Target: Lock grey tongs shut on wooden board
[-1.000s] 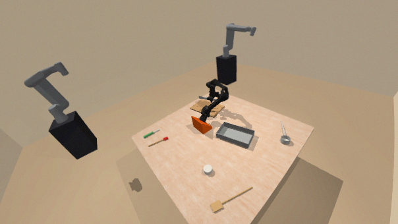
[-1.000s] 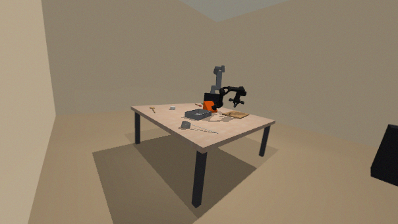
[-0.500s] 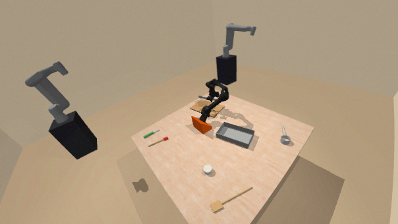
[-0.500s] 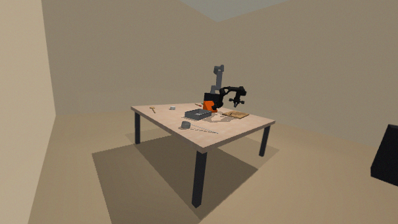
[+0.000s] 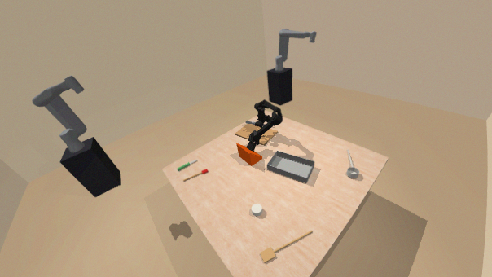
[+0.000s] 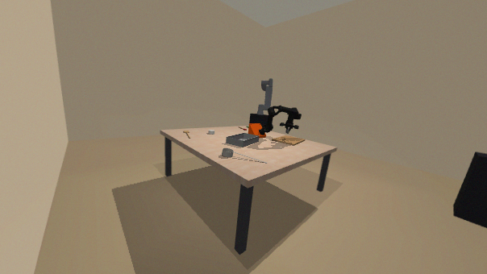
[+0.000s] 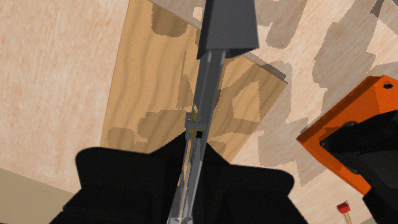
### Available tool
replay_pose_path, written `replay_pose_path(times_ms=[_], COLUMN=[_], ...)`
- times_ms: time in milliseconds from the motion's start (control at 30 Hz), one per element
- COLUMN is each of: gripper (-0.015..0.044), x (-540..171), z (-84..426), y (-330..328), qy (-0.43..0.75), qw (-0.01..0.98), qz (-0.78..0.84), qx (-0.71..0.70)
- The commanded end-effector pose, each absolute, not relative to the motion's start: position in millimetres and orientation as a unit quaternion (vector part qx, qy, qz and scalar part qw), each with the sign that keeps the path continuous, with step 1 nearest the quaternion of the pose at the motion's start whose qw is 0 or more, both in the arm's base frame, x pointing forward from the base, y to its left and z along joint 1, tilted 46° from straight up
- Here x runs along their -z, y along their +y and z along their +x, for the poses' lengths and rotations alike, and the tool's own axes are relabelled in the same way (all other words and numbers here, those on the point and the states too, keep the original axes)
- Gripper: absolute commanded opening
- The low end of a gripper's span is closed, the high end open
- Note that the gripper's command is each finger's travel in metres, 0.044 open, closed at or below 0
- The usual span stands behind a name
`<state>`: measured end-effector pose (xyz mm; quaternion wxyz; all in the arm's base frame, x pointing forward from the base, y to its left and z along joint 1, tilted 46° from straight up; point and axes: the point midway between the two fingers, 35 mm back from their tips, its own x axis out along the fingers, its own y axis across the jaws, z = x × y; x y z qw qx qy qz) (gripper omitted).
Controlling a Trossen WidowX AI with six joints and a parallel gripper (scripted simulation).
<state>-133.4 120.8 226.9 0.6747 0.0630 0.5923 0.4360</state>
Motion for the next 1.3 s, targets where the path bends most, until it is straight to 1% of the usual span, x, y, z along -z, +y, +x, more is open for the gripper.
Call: replay_pose_path(times_ms=[0,867,1267], gripper=[-0.0150,-0.0150,0.0165], x=[-221.8,-199.0,-199.5], z=[-133.0,-131.9,-132.8], y=[125.8,147.6,146.6], qy=[0.588,0.574,0.576], qw=[0.675,0.681,0.680], qz=[0.071,0.102,0.100], qx=[-0.440,-0.444,-0.441])
